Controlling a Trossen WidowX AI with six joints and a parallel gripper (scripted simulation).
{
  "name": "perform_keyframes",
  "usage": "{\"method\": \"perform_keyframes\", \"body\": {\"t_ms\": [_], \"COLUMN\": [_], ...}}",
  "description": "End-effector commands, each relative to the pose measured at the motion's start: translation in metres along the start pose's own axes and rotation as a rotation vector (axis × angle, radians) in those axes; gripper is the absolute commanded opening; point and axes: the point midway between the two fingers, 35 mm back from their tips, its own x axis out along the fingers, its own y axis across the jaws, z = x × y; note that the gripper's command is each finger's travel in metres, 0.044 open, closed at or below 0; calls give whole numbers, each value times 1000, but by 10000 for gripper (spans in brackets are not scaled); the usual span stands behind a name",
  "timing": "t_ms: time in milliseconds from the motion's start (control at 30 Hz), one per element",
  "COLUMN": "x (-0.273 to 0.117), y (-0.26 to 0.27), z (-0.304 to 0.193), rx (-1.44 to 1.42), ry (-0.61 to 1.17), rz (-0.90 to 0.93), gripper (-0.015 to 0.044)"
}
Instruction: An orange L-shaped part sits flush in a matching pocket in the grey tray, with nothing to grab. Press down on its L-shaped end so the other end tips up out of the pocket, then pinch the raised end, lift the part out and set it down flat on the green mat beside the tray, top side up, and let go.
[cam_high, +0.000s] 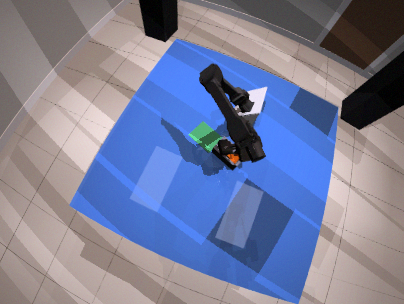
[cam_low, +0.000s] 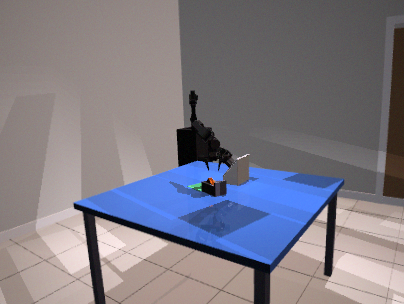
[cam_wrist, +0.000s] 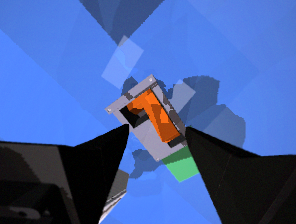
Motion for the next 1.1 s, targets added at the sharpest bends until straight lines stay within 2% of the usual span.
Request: {"method": "perform_keyframes", "body": {"t_ms": [0, 433, 667, 1067], "x": [4, 5, 34, 47], "y": [-21, -21, -21, -22], "z": [-29, -30, -31, -30], "rx": [-649, -658, -658, -658], "ry": [29, 29, 29, 28], "rz": [2, 2, 2, 2], "gripper": [280, 280, 280, 280]}}
